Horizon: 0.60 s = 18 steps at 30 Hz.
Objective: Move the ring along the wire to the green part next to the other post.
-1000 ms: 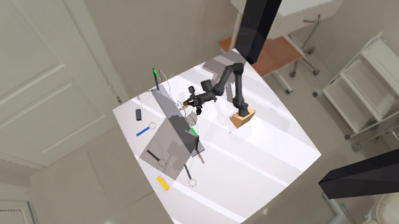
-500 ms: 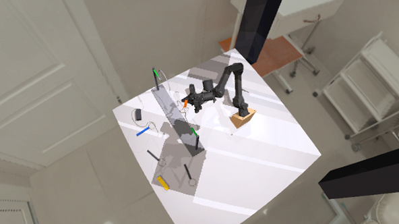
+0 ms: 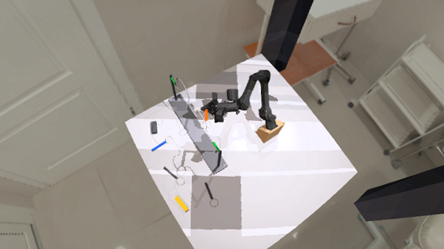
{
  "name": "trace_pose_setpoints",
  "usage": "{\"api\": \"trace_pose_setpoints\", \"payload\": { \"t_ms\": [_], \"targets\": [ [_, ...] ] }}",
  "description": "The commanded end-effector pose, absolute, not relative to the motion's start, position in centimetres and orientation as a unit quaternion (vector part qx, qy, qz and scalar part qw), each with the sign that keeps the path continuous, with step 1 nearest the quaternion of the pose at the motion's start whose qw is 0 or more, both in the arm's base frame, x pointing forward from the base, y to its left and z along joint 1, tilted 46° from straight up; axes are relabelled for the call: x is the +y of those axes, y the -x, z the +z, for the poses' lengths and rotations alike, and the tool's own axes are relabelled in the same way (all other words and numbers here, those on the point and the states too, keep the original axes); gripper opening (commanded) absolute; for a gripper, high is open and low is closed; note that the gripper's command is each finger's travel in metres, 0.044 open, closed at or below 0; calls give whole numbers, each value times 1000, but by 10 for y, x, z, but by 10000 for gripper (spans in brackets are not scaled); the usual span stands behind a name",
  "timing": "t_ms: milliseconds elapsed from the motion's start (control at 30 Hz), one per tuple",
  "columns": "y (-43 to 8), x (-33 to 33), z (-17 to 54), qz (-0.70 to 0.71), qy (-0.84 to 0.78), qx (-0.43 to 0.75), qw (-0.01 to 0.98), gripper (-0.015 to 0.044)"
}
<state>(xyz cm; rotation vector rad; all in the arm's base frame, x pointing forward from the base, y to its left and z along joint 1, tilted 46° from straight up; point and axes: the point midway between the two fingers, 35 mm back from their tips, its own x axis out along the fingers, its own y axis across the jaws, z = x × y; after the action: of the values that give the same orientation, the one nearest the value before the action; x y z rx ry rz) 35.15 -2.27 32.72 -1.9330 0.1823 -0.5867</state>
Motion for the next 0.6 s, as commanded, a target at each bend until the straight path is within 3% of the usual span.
{"api": "trace_pose_setpoints", "payload": {
  "t_ms": [0, 567],
  "targets": [
    [-351, -20, 331, -248, 833, 64, 490, -150],
    [-351, -8, 347, -259, 901, 25, 348, -150]
  ]
}}
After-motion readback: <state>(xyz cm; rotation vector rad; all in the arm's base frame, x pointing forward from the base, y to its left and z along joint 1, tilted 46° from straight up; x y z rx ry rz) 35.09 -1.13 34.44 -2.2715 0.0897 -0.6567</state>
